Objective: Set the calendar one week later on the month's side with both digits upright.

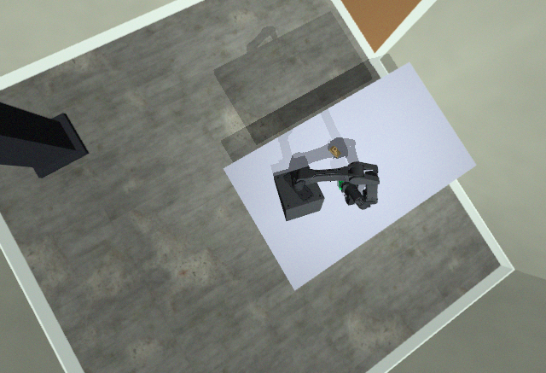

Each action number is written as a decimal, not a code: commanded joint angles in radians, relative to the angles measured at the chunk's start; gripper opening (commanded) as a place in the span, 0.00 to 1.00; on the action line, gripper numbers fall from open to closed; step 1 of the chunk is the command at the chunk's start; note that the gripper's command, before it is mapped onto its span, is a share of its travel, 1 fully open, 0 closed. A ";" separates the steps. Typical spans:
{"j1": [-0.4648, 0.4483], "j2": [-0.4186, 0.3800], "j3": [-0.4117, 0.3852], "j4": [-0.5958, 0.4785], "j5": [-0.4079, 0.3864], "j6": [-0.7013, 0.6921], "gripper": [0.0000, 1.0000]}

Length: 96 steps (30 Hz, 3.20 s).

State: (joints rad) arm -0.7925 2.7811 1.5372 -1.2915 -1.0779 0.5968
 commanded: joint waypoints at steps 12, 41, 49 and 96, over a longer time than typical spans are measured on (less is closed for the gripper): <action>-0.003 0.017 0.001 0.022 -0.003 0.007 0.64; -0.083 -0.126 0.051 -0.204 0.062 -0.079 0.64; -0.099 -0.149 0.057 -0.255 0.077 -0.095 0.64; 0.088 -0.642 -0.314 0.350 0.453 0.571 0.64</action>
State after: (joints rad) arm -0.7277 2.1967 1.2480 -0.9886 -0.6865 1.1088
